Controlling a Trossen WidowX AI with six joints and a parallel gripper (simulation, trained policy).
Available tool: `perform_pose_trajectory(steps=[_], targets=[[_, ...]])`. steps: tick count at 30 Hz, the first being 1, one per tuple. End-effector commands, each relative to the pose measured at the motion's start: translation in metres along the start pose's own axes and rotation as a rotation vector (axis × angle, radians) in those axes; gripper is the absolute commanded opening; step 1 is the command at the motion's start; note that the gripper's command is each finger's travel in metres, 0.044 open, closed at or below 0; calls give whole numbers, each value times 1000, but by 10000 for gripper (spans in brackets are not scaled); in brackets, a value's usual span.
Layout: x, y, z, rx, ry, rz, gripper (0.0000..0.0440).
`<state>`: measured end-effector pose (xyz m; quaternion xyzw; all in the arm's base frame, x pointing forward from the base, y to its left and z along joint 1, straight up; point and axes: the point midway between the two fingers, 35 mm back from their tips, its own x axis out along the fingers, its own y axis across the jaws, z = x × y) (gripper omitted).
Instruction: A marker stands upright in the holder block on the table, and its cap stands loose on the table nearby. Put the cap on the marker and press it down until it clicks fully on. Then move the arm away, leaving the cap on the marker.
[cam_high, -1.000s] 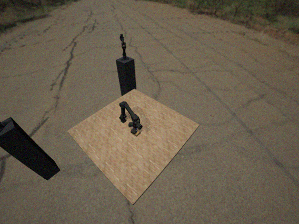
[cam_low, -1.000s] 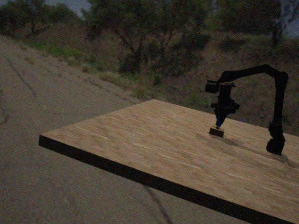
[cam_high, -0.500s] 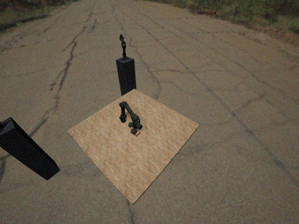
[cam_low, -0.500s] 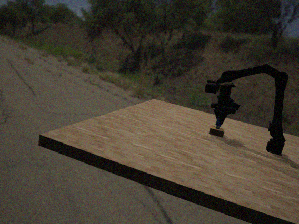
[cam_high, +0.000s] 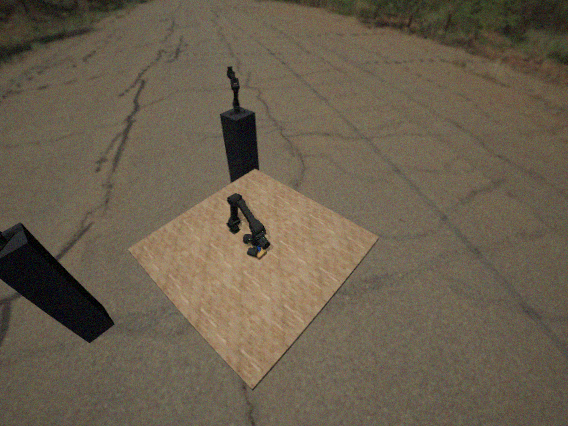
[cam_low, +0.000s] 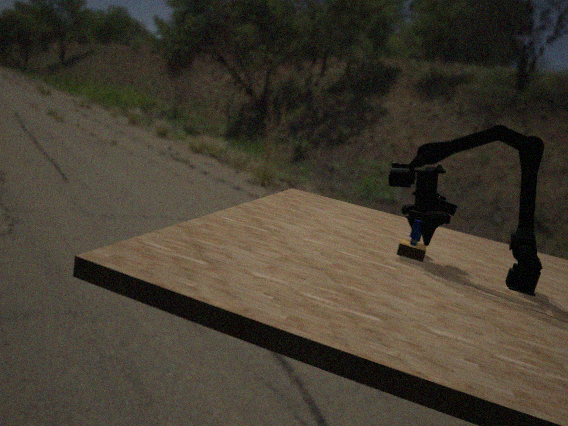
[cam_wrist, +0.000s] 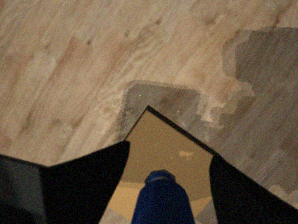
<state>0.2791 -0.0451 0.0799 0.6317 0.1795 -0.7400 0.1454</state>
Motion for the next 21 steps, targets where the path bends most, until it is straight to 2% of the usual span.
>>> perform_pose_trajectory(steps=[1, 6, 21], targets=[[-4, -2, 4, -13, 3, 12, 323], [-9, -2, 5, -21, 23, 36, 440], [-55, 2, 6, -10, 108, 118, 440]])
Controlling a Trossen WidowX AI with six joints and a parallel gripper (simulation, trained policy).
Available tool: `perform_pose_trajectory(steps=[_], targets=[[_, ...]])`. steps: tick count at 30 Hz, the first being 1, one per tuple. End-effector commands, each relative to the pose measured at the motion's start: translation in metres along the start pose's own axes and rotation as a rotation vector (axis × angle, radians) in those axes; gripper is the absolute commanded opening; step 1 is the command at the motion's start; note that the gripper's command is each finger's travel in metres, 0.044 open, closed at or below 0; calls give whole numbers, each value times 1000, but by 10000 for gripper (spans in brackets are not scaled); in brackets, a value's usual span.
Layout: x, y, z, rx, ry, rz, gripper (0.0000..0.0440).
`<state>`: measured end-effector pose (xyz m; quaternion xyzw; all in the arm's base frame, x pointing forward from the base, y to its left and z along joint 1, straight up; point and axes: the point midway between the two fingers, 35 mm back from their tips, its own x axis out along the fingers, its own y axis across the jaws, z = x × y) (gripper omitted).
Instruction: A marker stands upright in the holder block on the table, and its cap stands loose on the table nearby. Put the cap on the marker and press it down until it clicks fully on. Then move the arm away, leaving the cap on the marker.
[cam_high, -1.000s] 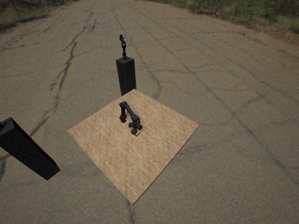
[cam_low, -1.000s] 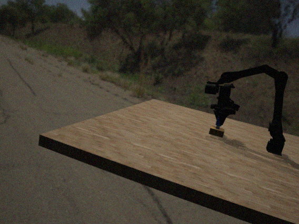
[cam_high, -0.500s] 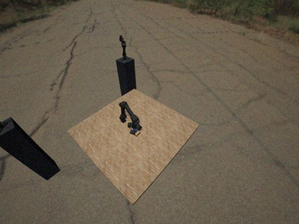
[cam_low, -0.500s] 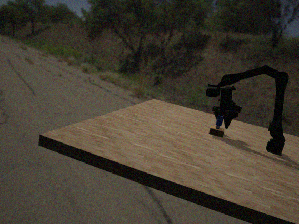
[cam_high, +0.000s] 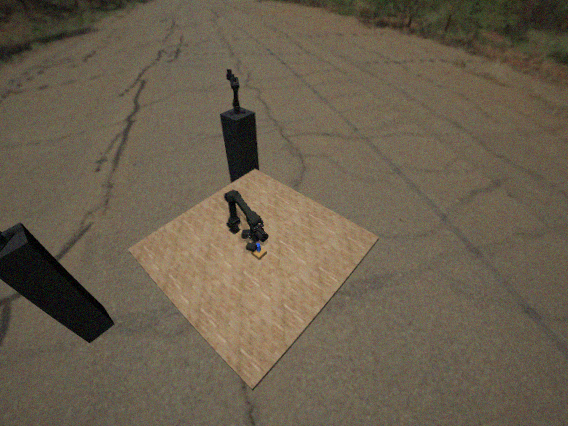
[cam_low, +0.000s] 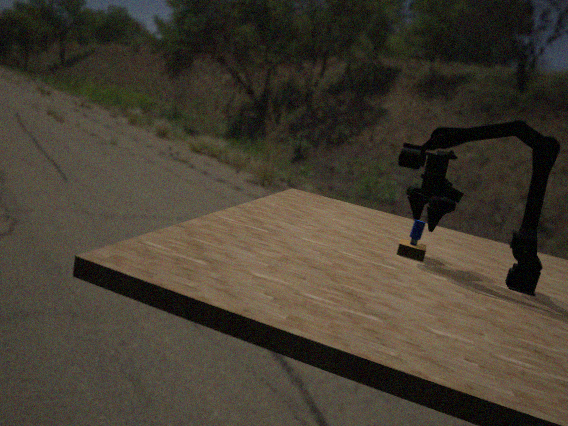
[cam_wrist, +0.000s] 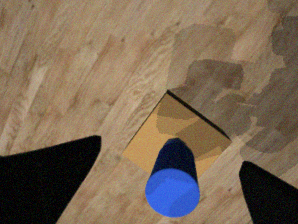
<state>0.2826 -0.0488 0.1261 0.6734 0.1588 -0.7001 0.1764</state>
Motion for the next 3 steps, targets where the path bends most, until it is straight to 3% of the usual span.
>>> perform_pose_trajectory(steps=[1, 3], targets=[[-11, 3, 0, 1, 17, 23, 440], [-15, 3, 1, 1, 25, 30, 440]])
